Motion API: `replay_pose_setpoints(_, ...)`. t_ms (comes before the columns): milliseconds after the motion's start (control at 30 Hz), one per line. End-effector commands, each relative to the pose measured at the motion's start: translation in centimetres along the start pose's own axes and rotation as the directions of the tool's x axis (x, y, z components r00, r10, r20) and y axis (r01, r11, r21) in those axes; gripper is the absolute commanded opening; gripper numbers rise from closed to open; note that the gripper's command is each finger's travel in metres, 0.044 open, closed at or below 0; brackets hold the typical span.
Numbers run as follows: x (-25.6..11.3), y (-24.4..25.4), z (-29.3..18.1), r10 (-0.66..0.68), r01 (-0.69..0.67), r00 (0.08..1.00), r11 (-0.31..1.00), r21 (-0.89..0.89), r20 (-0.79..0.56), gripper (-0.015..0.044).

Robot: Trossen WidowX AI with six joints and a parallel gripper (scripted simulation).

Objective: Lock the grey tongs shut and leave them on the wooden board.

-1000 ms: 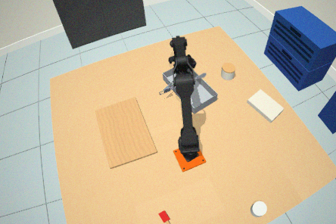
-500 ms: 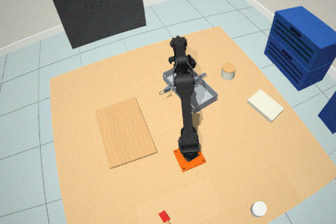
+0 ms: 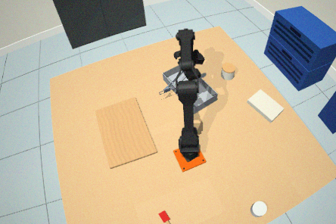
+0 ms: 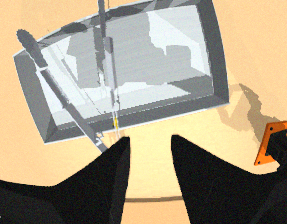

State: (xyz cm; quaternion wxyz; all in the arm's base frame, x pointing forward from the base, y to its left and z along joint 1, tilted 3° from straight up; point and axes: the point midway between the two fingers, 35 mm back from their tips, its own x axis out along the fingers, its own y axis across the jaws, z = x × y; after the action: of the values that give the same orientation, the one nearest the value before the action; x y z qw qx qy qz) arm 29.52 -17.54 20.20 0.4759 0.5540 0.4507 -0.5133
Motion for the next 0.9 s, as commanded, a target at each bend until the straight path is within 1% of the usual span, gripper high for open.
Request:
replay_pose_setpoints(0, 0.7, 0.5, 0.0, -0.008, 0.008, 1.000, 1.000, -0.004, -0.004, 0.0217)
replay_pose_setpoints(67, 0.7, 0.5, 0.0, -0.008, 0.008, 1.000, 1.000, -0.004, -0.004, 0.0270)
replay_pose_setpoints(100, -0.4, 0.4, 0.1, 0.025, -0.025, 1.000, 1.000, -0.003, 0.011, 0.0296)
replay_pose_setpoints(267, -0.1, 0.4, 0.1, 0.016, -0.016, 1.000, 1.000, -0.004, 0.007, 0.0427)
replay_pose_setpoints(300, -0.1, 0.4, 0.1, 0.015, -0.015, 1.000, 1.000, -0.021, 0.007, 0.0440)
replay_pose_setpoints(367, 0.0, 0.6, 0.0, 0.015, -0.014, 1.000, 0.994, -0.104, 0.007, 0.0440)
replay_pose_setpoints(467, 0.2, 1.0, 0.0, 0.014, -0.011, 1.000, 0.941, -0.337, 0.006, 0.0440)
replay_pose_setpoints(567, 0.5, 1.6, 0.0, 0.014, -0.008, 1.000, 0.799, -0.602, 0.005, 0.0440)
replay_pose_setpoints(667, 0.8, 2.2, -0.1, 0.012, -0.004, 1.000, 0.583, -0.813, 0.005, 0.0440)
replay_pose_setpoints(767, 1.1, 2.7, -0.2, 0.011, 0.000, 1.000, 0.314, -0.949, 0.004, 0.0440)
replay_pose_setpoints(867, 1.4, 3.3, -0.2, 0.010, 0.003, 1.000, 0.016, -1.000, 0.003, 0.0440)
